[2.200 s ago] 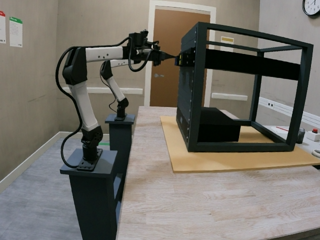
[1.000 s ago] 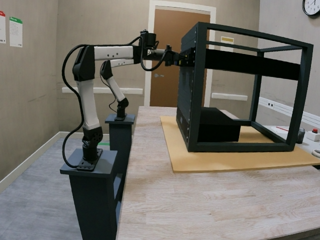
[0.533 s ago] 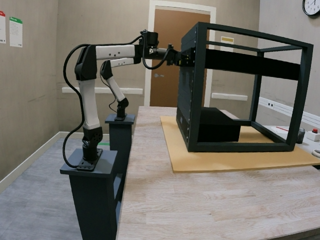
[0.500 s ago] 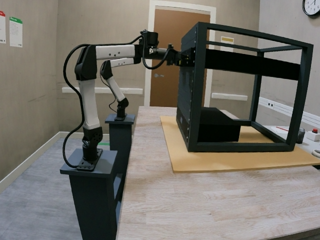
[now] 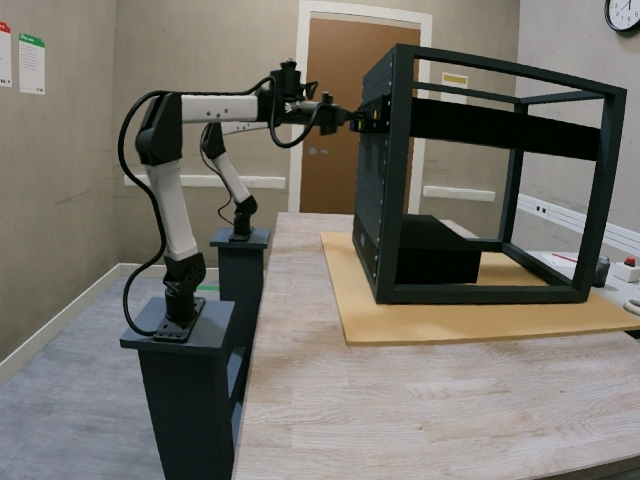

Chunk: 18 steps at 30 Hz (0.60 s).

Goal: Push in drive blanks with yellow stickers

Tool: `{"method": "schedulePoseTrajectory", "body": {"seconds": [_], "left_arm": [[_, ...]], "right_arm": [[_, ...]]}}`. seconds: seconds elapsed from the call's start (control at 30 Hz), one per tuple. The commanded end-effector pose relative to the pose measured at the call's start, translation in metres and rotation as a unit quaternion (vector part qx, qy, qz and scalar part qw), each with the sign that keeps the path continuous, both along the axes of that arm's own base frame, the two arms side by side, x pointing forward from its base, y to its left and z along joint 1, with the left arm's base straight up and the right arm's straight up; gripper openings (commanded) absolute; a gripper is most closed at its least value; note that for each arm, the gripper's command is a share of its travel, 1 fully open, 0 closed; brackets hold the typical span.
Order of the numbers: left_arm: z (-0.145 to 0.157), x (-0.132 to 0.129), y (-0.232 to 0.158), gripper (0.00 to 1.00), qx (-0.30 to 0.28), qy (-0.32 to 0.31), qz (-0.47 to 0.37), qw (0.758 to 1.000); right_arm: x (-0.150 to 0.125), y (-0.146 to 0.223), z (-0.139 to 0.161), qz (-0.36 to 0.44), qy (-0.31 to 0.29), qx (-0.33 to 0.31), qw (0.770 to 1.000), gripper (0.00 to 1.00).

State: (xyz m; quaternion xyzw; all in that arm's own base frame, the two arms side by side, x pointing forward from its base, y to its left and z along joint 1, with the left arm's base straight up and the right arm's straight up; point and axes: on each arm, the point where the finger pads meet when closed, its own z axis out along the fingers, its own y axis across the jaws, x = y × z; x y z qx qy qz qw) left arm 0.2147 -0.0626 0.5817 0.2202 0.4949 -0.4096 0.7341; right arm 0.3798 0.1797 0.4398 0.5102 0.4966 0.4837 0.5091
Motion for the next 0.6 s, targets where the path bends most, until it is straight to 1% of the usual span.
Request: {"method": "schedulePoseTrajectory", "body": {"seconds": [0.0, 0.2, 0.33, 0.5, 0.57], "left_arm": [[0.009, -0.002, 0.000, 1.00, -0.001, -0.011, 0.006, 1.000], [0.027, 0.013, 0.000, 1.00, -0.043, -0.011, 0.008, 0.999], [0.044, 0.030, -0.009, 1.00, -0.081, -0.004, 0.011, 0.997], [0.058, 0.054, -0.035, 1.00, -0.107, 0.027, 0.022, 0.994], [0.058, 0.054, -0.035, 1.00, -0.107, 0.027, 0.022, 0.994]], "right_arm": [[-0.015, -0.011, 0.012, -0.019, -0.018, 0.010, 1.000, 0.00], [-0.042, -0.012, 0.001, -0.023, -0.019, 0.018, 0.999, 0.00], [-0.056, -0.010, -0.009, -0.014, -0.016, 0.016, 1.000, 0.00], [-0.062, -0.007, -0.013, -0.006, -0.014, 0.014, 1.000, 0.00], [-0.062, -0.007, -0.013, -0.006, -0.014, 0.014, 1.000, 0.00]]}}
